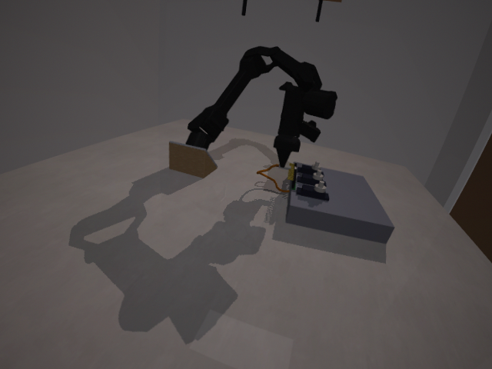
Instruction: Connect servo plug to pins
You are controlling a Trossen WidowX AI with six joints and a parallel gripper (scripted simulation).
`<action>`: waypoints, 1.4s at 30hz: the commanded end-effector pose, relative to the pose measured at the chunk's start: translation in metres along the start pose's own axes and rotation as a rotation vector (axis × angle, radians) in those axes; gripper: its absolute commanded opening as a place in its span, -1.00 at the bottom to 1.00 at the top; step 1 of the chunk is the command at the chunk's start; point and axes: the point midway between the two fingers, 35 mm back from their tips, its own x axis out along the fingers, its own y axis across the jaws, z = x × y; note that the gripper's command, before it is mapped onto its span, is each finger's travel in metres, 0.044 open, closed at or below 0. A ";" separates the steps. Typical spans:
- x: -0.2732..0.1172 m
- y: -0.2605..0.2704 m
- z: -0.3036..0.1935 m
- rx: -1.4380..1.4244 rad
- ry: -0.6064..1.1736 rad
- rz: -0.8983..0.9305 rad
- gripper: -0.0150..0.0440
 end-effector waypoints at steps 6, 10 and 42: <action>0.001 0.000 0.007 0.009 0.002 0.007 -0.49; 0.001 0.000 0.009 0.009 0.002 0.007 -0.49; -0.057 -0.001 0.010 0.010 0.003 0.005 1.00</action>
